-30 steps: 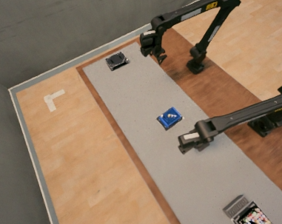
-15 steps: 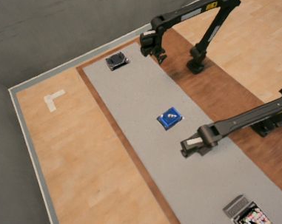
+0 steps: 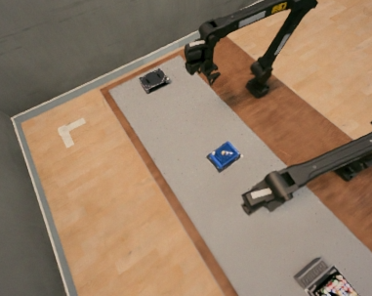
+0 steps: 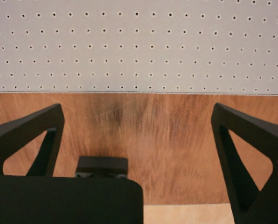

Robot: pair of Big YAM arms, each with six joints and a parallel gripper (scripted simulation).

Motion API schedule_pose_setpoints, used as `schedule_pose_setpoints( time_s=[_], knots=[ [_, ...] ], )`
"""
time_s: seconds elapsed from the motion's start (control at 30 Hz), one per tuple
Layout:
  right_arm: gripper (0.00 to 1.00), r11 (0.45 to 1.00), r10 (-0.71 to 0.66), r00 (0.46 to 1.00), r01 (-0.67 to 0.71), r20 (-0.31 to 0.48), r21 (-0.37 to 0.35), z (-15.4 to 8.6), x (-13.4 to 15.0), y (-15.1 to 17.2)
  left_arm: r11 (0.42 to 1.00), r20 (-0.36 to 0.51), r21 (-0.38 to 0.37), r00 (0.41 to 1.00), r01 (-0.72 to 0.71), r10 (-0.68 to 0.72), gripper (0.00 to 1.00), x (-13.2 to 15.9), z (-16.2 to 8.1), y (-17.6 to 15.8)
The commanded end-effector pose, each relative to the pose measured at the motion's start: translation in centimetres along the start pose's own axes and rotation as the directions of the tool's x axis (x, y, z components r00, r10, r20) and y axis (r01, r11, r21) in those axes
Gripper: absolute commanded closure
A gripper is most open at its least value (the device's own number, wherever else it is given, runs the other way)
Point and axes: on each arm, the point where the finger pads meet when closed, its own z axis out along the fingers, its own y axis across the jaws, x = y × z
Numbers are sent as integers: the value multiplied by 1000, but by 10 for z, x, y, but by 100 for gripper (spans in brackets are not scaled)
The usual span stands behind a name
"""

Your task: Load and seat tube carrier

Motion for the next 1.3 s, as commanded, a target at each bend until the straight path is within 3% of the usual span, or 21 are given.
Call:
schedule_pose_setpoints(
  time_s=[0.0, 1.27],
  knots=[
    [0, 1000, 13, 999, -13, 32, 8, -12, -8, -1, 1000, 14, 2, 1000, 2, -2, 93, -1, -1, 15],
    [0, 1000, 13, 999, -13, 32, 8, -12, -8, -1, 1000, 9, 0, 1000, 2, -2, 93, -6, 1, 70]
  ],
)
